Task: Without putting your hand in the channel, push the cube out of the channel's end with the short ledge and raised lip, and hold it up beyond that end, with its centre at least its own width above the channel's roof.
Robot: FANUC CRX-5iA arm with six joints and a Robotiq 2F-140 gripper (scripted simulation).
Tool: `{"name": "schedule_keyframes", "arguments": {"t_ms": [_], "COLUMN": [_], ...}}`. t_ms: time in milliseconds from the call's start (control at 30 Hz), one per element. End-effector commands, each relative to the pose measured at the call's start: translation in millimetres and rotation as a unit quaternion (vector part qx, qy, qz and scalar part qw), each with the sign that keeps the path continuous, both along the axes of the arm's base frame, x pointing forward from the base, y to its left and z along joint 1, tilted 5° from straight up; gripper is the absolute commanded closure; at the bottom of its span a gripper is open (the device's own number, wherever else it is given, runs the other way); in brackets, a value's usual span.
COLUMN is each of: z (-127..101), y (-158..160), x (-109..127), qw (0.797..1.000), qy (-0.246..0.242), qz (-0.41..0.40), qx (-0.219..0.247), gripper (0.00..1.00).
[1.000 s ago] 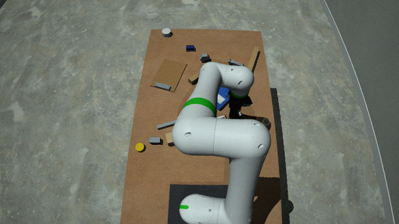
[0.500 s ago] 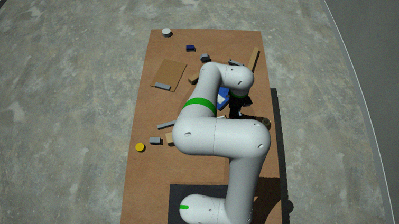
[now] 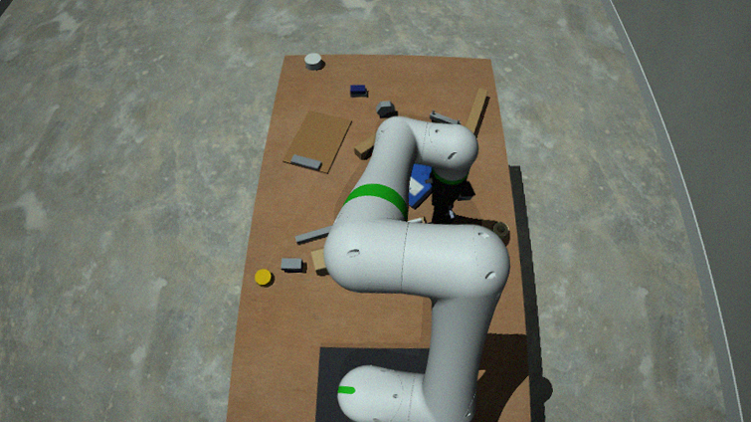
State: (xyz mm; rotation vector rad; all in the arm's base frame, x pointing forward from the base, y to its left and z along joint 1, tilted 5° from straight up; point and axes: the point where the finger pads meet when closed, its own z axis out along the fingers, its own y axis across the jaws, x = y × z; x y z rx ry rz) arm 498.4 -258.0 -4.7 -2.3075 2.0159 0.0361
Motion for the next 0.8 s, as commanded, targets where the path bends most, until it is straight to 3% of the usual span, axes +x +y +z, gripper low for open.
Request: {"name": "schedule_keyframes", "arguments": {"t_ms": [0, 767], "z": [0.9, 2.8], "y": [-0.4, -0.6], "x": [0.5, 0.4], "qw": [1.0, 1.0], "qy": [-0.001, -0.001], "qz": [0.0, 0.0], "qx": [0.0, 0.0], "gripper": [0.9, 0.9]}}
